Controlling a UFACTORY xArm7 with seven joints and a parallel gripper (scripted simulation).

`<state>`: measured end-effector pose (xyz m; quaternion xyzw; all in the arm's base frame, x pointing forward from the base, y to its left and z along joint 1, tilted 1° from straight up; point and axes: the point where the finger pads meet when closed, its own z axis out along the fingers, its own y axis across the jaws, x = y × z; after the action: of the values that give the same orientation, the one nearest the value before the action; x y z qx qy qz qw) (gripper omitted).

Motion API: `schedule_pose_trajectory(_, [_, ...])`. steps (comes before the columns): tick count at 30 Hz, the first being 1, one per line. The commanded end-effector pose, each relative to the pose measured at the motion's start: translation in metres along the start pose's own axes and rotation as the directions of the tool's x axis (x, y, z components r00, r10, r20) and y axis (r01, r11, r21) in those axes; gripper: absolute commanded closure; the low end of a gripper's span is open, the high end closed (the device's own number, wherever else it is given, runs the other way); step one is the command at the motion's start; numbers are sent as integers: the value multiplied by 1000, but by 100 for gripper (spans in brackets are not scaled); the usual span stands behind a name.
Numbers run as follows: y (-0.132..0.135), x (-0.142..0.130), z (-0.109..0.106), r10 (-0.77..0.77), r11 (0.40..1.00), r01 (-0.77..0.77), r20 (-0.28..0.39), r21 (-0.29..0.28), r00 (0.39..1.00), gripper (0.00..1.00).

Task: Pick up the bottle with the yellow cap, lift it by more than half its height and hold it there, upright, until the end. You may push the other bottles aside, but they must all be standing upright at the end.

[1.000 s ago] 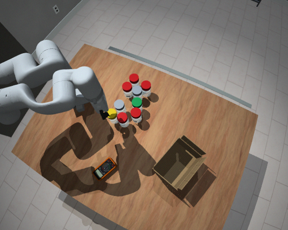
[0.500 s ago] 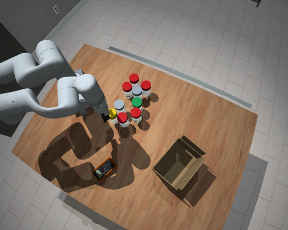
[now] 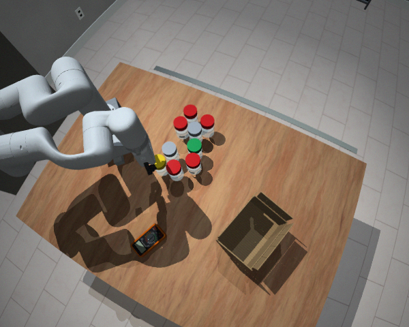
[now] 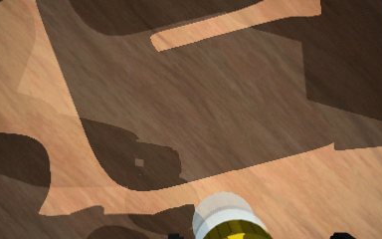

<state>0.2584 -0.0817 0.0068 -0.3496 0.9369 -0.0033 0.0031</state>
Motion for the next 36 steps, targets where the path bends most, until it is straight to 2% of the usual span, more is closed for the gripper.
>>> schedule_pose_trajectory(1, [-1, 0, 6, 0, 1000, 0, 1, 2, 1000, 21])
schedule_pose_trajectory(8, [-1, 0, 19, 0, 1000, 0, 1, 2, 1000, 21])
schedule_pose_trajectory(23, [0, 0, 66, -1, 1000, 1, 1, 2, 1000, 21])
schedule_pose_trajectory(36, [0, 1, 87, -1, 1000, 1, 1, 2, 1000, 21])
